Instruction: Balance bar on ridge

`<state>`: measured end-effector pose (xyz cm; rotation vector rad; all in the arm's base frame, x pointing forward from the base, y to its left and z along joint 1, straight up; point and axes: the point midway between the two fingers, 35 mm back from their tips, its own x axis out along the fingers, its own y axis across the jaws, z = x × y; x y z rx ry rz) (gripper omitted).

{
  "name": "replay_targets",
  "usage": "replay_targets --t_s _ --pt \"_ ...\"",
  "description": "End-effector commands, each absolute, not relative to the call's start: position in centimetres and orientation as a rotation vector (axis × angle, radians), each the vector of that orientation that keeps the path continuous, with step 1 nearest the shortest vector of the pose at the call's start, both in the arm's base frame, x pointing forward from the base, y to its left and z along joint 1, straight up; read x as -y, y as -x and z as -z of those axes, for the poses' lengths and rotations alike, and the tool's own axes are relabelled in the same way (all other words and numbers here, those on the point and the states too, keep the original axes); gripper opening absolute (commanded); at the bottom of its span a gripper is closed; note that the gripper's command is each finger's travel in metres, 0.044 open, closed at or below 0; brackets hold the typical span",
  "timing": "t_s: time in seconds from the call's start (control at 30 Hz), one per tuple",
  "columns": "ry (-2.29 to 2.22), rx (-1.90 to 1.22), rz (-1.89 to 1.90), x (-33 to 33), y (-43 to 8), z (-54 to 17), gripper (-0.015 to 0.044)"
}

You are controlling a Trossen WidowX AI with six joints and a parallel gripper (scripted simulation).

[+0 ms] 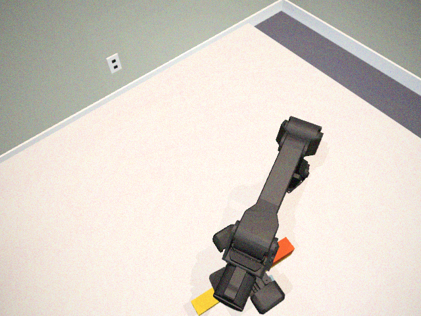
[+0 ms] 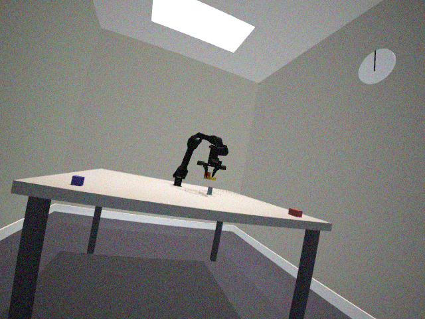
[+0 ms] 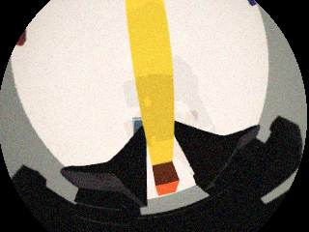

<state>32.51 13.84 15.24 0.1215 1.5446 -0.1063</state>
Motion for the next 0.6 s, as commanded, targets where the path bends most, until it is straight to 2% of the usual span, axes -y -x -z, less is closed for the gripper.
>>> replay_targets --t_s 0.0,0.57 --pt "-0.167 -1.539 0.142 -15.1 -31.8 -15.4 0.0000" --pt "-0.256 -1.534 0.226 -17.3 -30.1 -14.4 0.0000"
